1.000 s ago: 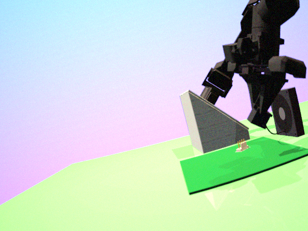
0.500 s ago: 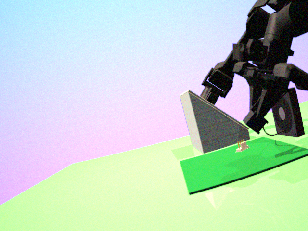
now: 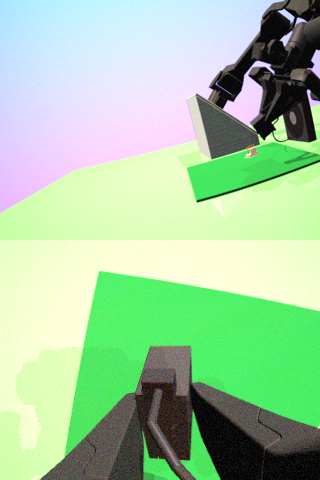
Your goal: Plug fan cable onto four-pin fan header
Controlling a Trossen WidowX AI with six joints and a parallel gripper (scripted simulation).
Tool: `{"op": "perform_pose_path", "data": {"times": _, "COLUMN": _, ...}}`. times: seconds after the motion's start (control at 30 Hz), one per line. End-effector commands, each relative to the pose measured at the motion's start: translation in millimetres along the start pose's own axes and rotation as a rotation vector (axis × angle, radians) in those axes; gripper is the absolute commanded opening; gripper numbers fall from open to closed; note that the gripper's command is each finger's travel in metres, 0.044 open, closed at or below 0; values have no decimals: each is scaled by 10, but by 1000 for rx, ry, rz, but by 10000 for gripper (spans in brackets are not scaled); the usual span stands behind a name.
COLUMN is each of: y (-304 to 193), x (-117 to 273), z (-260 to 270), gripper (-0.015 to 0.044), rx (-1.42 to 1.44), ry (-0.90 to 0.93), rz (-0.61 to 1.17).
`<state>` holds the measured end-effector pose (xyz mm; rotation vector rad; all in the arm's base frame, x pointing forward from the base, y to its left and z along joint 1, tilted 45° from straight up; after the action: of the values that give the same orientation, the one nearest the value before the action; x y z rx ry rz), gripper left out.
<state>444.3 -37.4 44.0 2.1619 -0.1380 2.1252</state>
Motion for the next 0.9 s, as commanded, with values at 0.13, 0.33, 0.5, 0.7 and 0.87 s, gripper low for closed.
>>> {"op": "perform_pose_path", "data": {"times": 0.13, "y": -26, "x": 35, "z": -3, "gripper": 0, "rx": -21, "ry": 40, "rz": -109}}
{"op": "perform_pose_path", "data": {"times": 0.33, "y": -58, "x": 63, "z": -2, "gripper": 0, "rx": -35, "ry": 75, "rz": -187}}
{"op": "perform_pose_path", "data": {"times": 0.5, "y": -87, "x": 93, "z": -2, "gripper": 0, "rx": -49, "ry": 109, "rz": -249}}
{"op": "perform_pose_path", "data": {"times": 0.7, "y": -123, "x": 137, "z": -1, "gripper": 0, "rx": -66, "ry": 154, "rz": -322}}
{"op": "perform_pose_path", "data": {"times": 0.87, "y": -155, "x": 179, "z": -2, "gripper": 0, "rx": -81, "ry": 196, "rz": -380}}
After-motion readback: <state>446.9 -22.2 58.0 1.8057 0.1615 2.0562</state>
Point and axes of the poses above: the point midway between the two fingers, 35 mm back from their tips, its own x axis back along the fingers, its own z axis across the jaws, y = z × x, the point moved 2 cm from there along x, back along the fingers, and after that the axes turned 14 degrees about -x, right-handed, at the moved point
